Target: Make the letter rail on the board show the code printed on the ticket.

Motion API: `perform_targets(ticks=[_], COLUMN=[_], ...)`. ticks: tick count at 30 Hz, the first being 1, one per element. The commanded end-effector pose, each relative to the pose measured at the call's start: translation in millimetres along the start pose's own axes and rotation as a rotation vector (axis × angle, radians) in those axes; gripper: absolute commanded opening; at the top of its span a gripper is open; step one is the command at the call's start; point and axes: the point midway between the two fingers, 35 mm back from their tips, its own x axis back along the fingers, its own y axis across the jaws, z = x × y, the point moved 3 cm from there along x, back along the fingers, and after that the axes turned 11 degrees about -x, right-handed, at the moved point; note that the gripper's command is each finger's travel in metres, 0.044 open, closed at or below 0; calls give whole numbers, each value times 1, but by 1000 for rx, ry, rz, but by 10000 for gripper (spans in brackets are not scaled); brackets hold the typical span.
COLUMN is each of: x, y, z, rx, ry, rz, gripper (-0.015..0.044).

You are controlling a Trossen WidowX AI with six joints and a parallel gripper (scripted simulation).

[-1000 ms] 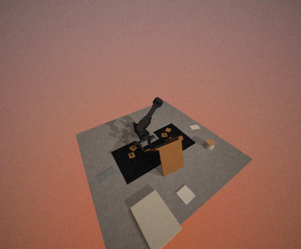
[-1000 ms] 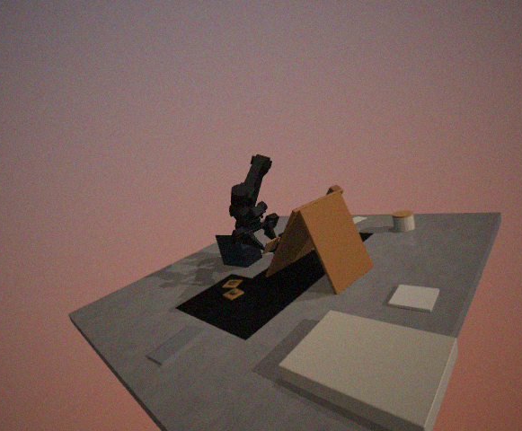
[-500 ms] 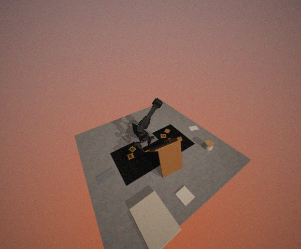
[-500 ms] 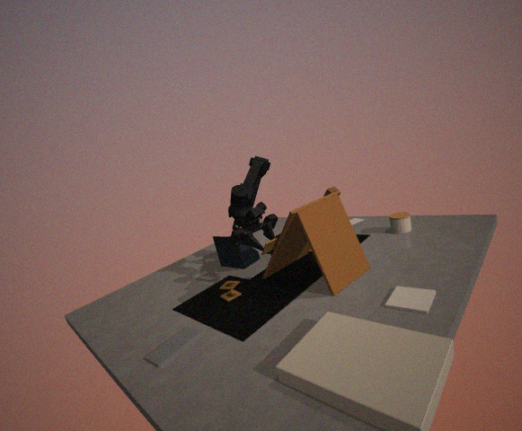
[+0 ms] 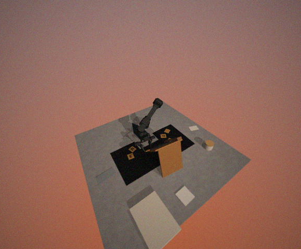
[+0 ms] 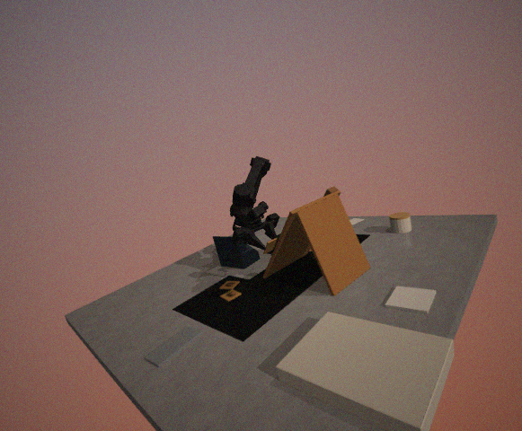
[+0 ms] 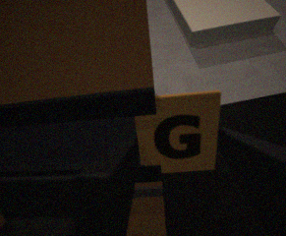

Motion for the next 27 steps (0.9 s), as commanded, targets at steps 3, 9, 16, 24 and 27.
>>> perform_targets(ticks=[3, 9, 16, 24, 27], x=[0, 0, 0, 0, 0], y=[4, 7, 10, 14, 16], z=[0, 1, 1, 2, 2], rx=[1, 1, 0, 0, 0], ry=[-2, -2, -2, -2, -2], rz=[4, 4, 4, 4, 4], gripper=[0, 0, 0, 0, 0])
